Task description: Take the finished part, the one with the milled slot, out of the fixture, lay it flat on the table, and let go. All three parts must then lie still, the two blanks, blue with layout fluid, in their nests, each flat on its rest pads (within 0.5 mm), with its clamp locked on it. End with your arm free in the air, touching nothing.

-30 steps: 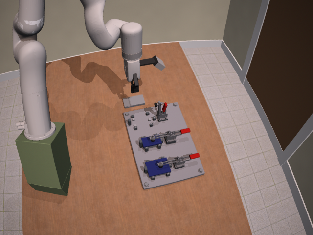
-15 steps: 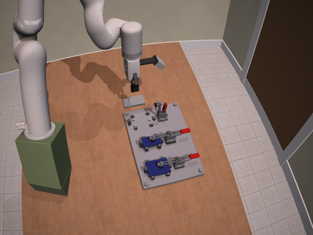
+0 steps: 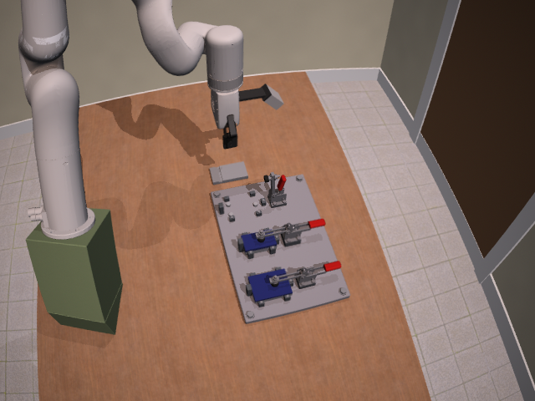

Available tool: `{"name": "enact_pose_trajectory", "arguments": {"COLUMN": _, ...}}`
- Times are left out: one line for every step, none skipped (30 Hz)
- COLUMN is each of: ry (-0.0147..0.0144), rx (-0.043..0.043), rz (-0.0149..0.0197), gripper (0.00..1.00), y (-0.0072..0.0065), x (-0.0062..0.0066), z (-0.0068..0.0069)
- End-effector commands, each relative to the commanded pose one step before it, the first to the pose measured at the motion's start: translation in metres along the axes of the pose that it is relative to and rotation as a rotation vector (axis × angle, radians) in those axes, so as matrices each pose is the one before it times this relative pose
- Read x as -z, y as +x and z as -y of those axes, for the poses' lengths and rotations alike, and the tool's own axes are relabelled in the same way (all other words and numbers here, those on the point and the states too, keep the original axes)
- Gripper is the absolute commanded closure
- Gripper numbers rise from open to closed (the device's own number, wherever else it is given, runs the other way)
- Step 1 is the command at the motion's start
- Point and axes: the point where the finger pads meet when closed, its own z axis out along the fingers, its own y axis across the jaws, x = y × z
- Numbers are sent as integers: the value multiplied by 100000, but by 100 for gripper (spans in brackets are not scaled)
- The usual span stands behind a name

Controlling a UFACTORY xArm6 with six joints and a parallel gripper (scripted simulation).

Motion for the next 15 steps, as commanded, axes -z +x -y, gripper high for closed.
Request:
{"name": "enact_pose_trajectory", "arguments": {"ry": 40, "rx": 60, "rz": -227, "gripper": 19, "y": 121, "x": 1769, "z": 88}}
{"name": "enact_pose_trajectory", "arguments": {"ry": -3, "rx": -1, "rz": 0, "gripper": 19, "y": -1, "x": 390, "z": -1}}
{"name": "enact_pose_trajectory", "arguments": {"ry": -1, "rx": 0, "rz": 0, "gripper": 19, "y": 0, "x": 391, "z": 0}}
{"name": "enact_pose_trajectory", "arguments": {"ry": 3, "rx": 0, "rz": 0, "gripper": 19, "y": 1, "x": 389, "z": 1}}
{"name": "enact_pose_trajectory", "arguments": {"ry": 1, "rx": 0, "rz": 0, "gripper": 19, "y": 0, "x": 377, "z": 0}}
{"name": "enact_pose_trajectory", "arguments": {"ry": -2, "rx": 0, "rz": 0, "gripper": 19, "y": 0, "x": 360, "z": -1}}
{"name": "enact_pose_trajectory", "arguments": {"ry": -3, "rx": -1, "rz": 0, "gripper": 19, "y": -1, "x": 340, "z": -1}}
{"name": "enact_pose_trajectory", "arguments": {"ry": 4, "rx": 1, "rz": 0, "gripper": 19, "y": 1, "x": 319, "z": 1}}
{"name": "enact_pose_trajectory", "arguments": {"ry": -2, "rx": 0, "rz": 0, "gripper": 19, "y": 0, "x": 293, "z": -1}}
{"name": "enact_pose_trajectory", "arguments": {"ry": 0, "rx": 0, "rz": 0, "gripper": 19, "y": 0, "x": 267, "z": 0}}
{"name": "enact_pose_trajectory", "arguments": {"ry": -1, "rx": 0, "rz": 0, "gripper": 19, "y": 0, "x": 238, "z": 0}}
{"name": "enact_pose_trajectory", "arguments": {"ry": 0, "rx": 0, "rz": 0, "gripper": 19, "y": 0, "x": 0, "z": 0}}
{"name": "enact_pose_trajectory", "arguments": {"ry": 0, "rx": 0, "rz": 0, "gripper": 19, "y": 0, "x": 0, "z": 0}}
{"name": "enact_pose_trajectory", "arguments": {"ry": 1, "rx": 0, "rz": 0, "gripper": 19, "y": 0, "x": 208, "z": 0}}
{"name": "enact_pose_trajectory", "arguments": {"ry": -4, "rx": -1, "rz": 0, "gripper": 19, "y": -1, "x": 176, "z": -1}}
